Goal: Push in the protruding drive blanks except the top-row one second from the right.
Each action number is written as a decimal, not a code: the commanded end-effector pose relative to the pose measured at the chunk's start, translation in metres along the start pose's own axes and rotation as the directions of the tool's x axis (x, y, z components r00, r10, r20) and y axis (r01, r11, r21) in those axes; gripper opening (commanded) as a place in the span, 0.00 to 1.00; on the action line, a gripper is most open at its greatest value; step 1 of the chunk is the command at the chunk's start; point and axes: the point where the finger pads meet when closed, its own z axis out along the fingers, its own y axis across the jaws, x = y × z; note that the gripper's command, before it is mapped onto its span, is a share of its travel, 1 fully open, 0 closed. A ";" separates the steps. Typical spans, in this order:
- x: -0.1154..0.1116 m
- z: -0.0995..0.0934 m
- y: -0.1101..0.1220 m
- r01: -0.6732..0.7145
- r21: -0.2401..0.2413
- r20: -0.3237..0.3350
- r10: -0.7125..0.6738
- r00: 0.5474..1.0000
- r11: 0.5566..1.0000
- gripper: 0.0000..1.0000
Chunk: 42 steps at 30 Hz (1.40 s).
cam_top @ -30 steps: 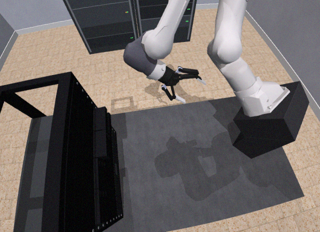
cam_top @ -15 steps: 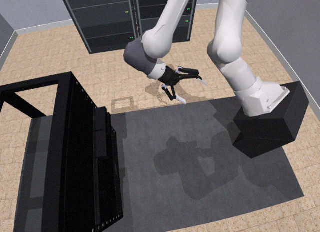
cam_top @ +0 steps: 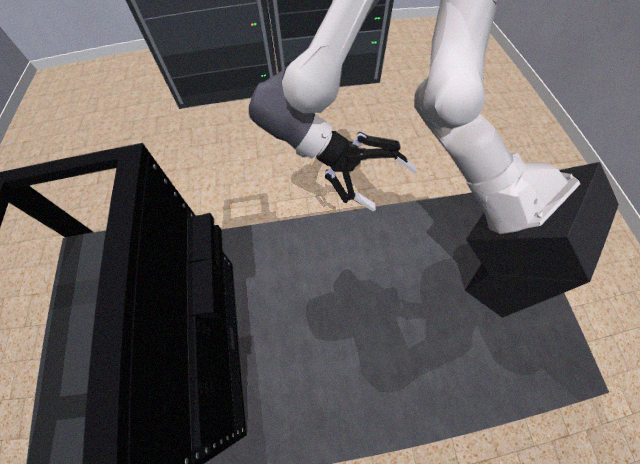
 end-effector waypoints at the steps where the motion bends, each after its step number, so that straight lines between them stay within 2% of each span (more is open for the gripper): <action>1: -0.010 0.000 0.003 -0.013 -0.009 0.046 0.013 0.999 1.000 1.00; 7: -0.019 0.000 0.006 -0.023 -0.024 0.096 0.026 0.995 0.999 1.00; 21: -0.060 -0.009 0.023 -0.052 -0.115 0.314 0.086 0.946 0.992 1.00; 23: -0.060 -0.009 0.023 -0.052 -0.115 0.314 0.086 0.946 0.992 1.00; 30: -0.085 -0.020 0.035 -0.052 -0.188 0.436 0.130 0.891 0.981 1.00; 38: -0.114 -0.041 0.051 -0.026 -0.294 0.569 0.197 0.799 0.955 1.00; 40: -0.114 -0.041 0.051 -0.026 -0.294 0.569 0.197 0.799 0.955 1.00; 42: -0.121 -0.048 0.055 -0.014 -0.324 0.598 0.216 0.771 0.946 1.00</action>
